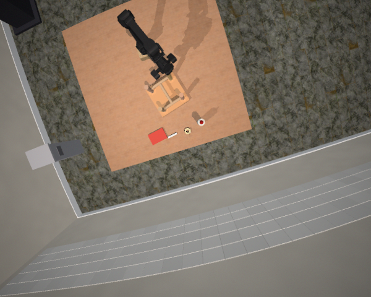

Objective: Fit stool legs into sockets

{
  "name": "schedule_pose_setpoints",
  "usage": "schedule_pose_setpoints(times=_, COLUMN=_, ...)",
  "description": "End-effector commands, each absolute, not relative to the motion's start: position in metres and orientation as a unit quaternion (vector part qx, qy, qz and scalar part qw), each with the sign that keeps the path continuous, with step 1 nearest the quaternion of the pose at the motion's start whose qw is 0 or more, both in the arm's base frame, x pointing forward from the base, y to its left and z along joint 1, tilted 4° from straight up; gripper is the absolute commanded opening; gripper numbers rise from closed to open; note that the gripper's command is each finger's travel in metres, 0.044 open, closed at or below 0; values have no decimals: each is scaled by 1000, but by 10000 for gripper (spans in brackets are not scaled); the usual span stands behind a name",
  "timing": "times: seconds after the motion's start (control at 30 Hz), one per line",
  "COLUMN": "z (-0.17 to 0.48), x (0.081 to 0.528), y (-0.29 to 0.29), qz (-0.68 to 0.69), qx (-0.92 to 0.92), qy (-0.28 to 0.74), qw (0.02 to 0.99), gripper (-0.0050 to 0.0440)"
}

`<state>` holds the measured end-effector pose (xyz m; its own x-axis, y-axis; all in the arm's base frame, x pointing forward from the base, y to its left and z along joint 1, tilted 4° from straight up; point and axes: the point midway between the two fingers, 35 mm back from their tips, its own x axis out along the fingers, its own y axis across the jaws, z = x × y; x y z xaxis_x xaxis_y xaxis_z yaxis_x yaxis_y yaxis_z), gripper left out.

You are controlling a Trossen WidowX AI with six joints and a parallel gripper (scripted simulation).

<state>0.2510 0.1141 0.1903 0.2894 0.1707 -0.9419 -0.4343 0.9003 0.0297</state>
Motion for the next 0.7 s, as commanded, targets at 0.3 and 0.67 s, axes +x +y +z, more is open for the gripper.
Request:
schedule_pose_setpoints(times=0.3, z=172, x=251, y=114, qz=187, qx=-117, qy=570, qw=791, gripper=0)
schedule_pose_setpoints(times=0.67, z=167, x=251, y=114, qz=187, qx=-117, qy=570, qw=791, gripper=0)
